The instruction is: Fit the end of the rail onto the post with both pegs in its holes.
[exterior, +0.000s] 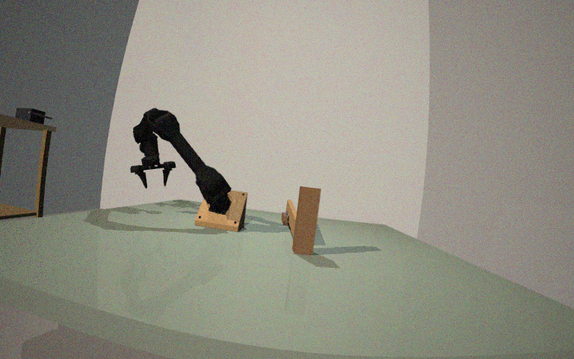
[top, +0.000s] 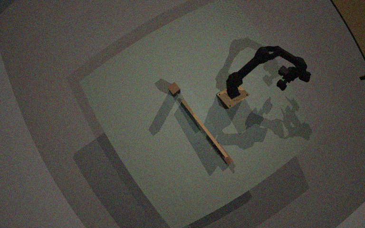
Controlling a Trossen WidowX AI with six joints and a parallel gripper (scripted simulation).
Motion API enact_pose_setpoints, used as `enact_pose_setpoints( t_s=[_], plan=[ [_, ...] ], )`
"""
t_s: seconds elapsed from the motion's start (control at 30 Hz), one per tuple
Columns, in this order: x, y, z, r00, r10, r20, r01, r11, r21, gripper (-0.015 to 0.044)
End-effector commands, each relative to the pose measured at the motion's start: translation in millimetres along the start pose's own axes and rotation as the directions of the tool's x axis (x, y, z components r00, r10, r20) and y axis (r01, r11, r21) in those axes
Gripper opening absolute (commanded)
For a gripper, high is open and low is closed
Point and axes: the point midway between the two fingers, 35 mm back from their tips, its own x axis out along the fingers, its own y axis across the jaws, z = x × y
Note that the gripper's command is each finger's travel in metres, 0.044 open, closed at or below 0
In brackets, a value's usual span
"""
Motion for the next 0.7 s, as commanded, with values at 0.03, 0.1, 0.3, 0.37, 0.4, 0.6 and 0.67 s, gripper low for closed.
enact_pose_setpoints(
  t_s=[0.03,0.1,0.3,0.37,0.4,0.6,0.67],
  plan=[
    [-5,8,-4,1.0,0.003,-0.016,-0.002,1.0,0.02,0.044],
    [-18,30,-16,0.999,0.003,-0.052,0.002,0.996,0.093,0.044],
    [-55,111,-51,0.991,-0.035,-0.129,0.085,0.91,0.407,0.044],
    [-66,147,-60,0.987,-0.043,-0.156,0.12,0.843,0.525,0.044],
    [-71,166,-64,0.985,-0.046,-0.169,0.137,0.801,0.583,0.044],
    [-84,283,-66,0.973,-0.045,-0.226,0.22,0.463,0.858,0.044],
    [-83,321,-60,0.971,-0.04,-0.235,0.236,0.325,0.916,0.044]
  ],
)
